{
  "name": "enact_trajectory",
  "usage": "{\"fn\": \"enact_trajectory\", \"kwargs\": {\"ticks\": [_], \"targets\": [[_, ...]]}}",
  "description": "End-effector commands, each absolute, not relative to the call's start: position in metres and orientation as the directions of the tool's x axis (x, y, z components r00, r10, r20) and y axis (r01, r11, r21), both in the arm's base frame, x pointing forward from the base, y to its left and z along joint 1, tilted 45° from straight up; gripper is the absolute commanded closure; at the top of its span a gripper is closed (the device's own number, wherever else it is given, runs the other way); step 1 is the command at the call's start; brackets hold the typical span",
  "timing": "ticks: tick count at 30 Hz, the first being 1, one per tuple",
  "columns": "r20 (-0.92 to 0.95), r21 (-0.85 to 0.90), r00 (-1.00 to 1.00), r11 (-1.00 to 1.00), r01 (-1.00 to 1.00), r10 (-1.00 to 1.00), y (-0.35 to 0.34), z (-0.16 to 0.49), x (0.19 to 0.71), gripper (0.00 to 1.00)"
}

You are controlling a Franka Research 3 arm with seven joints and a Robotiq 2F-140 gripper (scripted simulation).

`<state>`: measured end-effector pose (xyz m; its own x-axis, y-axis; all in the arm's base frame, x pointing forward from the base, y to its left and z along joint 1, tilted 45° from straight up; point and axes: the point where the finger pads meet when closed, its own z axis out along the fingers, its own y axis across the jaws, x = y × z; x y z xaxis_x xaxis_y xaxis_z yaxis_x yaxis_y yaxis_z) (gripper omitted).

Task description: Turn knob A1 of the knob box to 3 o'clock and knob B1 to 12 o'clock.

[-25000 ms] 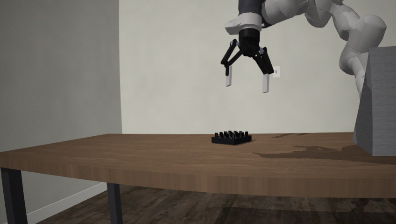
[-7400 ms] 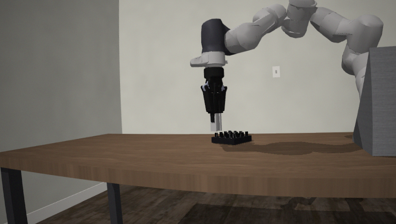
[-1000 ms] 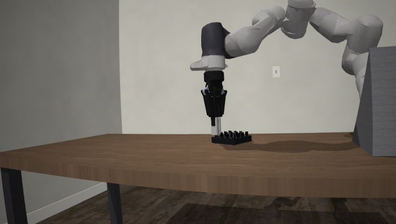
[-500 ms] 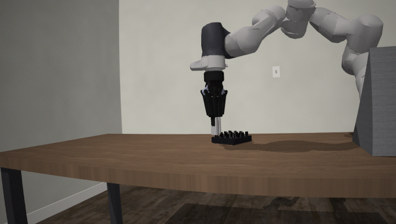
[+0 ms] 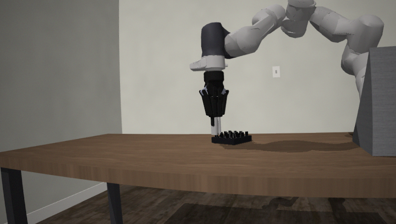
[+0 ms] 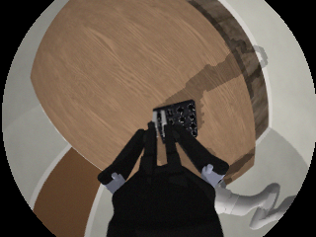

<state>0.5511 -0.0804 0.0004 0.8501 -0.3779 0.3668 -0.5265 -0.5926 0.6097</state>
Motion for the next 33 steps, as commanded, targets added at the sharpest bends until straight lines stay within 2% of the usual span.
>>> {"fn": "enact_trajectory", "kwargs": {"ticks": [1,33], "targets": [[0.446,0.556,0.773,-0.538,-0.634,-0.451,-0.0818,-0.0007,0.551,0.95],[0.651,0.289,0.396,-0.271,-0.918,-0.647,-0.0818,-0.0007,0.551,0.95]]}}
